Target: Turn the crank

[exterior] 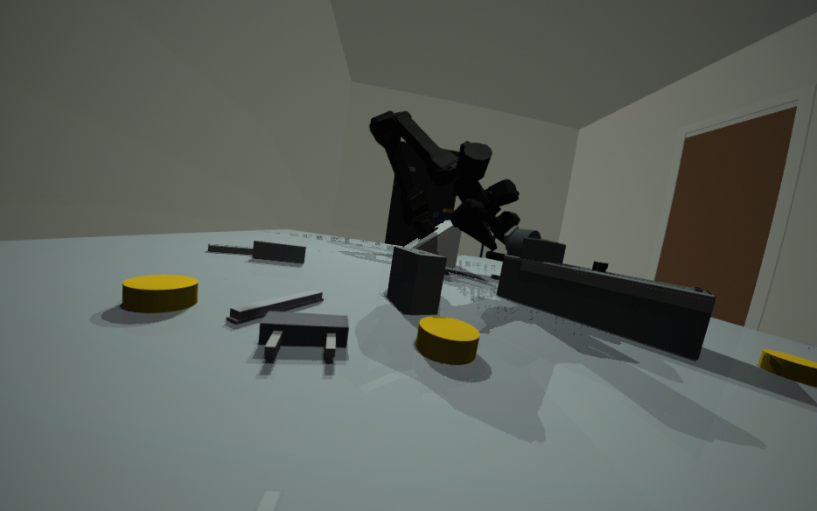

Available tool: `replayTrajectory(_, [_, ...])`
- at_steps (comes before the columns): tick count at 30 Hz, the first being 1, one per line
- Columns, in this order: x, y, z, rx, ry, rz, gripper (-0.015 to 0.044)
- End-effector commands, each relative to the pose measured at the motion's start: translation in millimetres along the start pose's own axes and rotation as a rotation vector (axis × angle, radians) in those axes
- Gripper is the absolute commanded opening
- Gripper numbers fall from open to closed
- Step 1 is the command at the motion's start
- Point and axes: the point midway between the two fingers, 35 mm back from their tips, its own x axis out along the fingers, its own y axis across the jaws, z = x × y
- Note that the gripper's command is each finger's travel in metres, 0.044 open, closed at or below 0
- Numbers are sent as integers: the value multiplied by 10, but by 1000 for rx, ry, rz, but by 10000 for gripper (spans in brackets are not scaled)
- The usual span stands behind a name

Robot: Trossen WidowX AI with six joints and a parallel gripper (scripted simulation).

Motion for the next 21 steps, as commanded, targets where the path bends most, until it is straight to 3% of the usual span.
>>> replayTrajectory(1, [46, 9, -44, -3, -2, 3, 440])
replayTrajectory(21, [257, 10, -281, -5, -1, 2, 440])
